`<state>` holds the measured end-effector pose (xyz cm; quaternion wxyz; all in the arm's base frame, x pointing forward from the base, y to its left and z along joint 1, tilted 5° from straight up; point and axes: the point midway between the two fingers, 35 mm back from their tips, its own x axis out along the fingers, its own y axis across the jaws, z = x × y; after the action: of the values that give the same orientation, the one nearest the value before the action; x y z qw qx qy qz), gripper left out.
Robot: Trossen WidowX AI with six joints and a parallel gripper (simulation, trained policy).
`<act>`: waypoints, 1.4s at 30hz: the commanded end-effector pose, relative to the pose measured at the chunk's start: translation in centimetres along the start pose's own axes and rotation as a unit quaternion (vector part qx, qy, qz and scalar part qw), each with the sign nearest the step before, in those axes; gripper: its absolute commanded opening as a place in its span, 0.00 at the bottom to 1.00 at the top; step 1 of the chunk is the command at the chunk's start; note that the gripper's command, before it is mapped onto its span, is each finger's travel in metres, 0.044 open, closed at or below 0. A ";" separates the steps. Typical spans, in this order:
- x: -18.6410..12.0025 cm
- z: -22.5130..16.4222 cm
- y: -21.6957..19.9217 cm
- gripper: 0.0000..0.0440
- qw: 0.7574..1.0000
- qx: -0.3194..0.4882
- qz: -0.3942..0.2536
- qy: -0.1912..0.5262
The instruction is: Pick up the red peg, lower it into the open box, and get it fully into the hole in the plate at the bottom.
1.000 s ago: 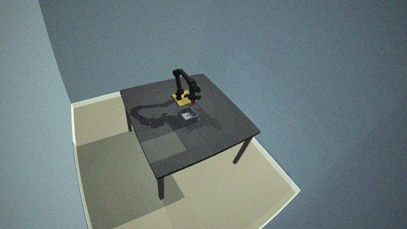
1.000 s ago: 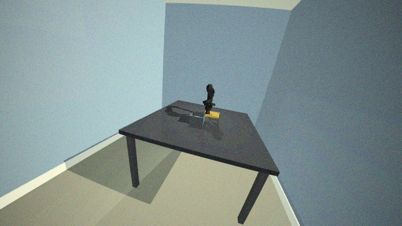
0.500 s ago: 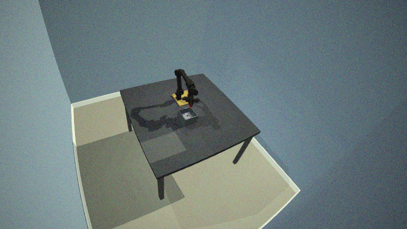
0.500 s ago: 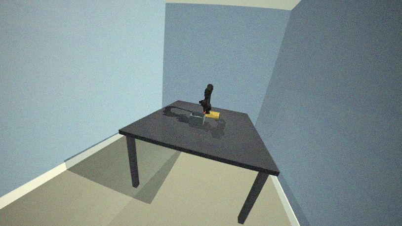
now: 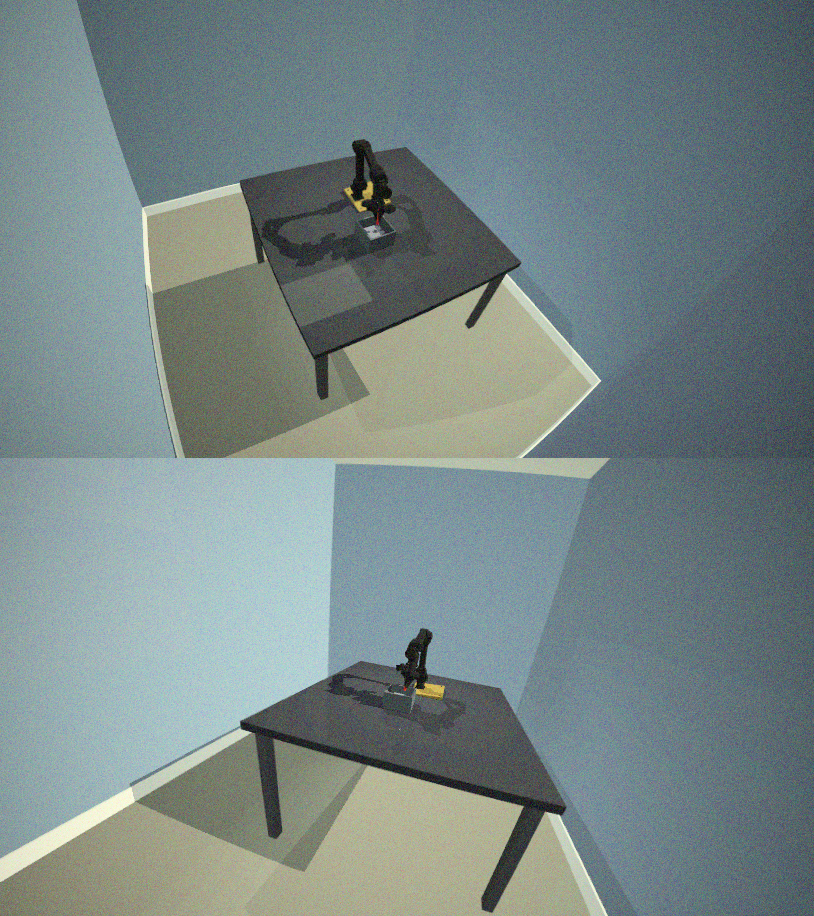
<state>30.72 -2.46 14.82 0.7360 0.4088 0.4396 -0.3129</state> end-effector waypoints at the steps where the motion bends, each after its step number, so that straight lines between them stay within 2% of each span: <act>1: 0.5 0.7 0.4 0.03 1.000 0.003 0.003 0.002; 17: 4.1 1.5 0.0 0.03 0.999 -0.003 -0.035 0.026; 19: 4.5 1.6 -0.1 0.10 0.999 -0.008 -0.041 0.029; 24: 5.0 1.9 -0.3 0.36 0.998 -0.024 -0.054 0.034; 42: 4.5 3.9 2.1 0.35 0.994 -0.075 -0.067 0.049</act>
<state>35.39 -5.25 12.24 0.7177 0.3417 0.5193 -0.3138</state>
